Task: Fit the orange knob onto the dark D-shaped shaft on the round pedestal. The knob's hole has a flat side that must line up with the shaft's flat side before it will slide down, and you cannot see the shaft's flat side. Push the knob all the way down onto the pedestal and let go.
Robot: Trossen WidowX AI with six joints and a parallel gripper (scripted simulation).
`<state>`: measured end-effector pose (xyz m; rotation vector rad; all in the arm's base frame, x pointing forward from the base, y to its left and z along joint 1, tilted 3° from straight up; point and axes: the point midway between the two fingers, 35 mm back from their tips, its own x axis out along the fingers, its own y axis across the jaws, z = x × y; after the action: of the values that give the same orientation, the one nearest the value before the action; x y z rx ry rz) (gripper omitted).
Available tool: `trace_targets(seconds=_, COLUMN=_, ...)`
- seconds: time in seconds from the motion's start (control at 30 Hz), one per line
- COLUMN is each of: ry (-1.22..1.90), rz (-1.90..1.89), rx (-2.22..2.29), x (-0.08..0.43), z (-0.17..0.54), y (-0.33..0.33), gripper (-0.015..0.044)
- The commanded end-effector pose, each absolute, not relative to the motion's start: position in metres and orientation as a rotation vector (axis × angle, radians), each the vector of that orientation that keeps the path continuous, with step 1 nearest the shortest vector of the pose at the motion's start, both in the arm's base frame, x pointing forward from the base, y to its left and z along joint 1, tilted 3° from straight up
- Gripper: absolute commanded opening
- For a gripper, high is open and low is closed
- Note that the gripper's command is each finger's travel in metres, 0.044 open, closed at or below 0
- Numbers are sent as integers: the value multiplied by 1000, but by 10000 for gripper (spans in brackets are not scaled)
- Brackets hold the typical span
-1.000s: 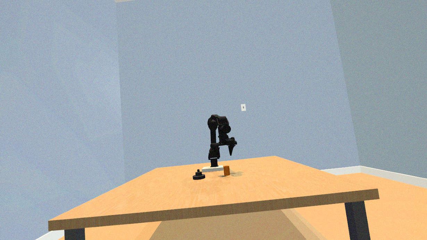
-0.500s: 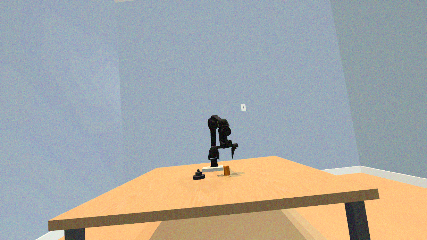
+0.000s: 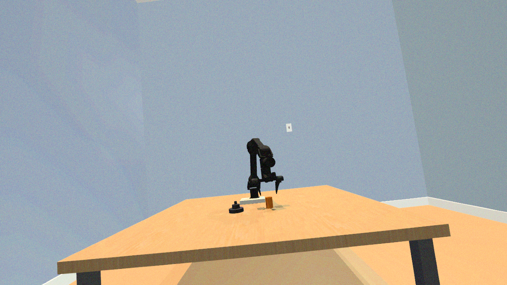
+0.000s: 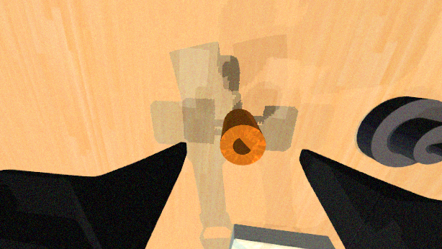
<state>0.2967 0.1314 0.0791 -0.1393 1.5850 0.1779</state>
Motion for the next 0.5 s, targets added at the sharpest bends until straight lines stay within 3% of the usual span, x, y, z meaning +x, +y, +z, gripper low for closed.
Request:
trace_targets(seconds=0.0, ry=1597, rz=170, rx=-143, x=295, z=70, y=130, gripper=440)
trace_targets(seconds=0.47, ry=1597, rz=170, rx=-143, x=295, z=48, y=131, gripper=440)
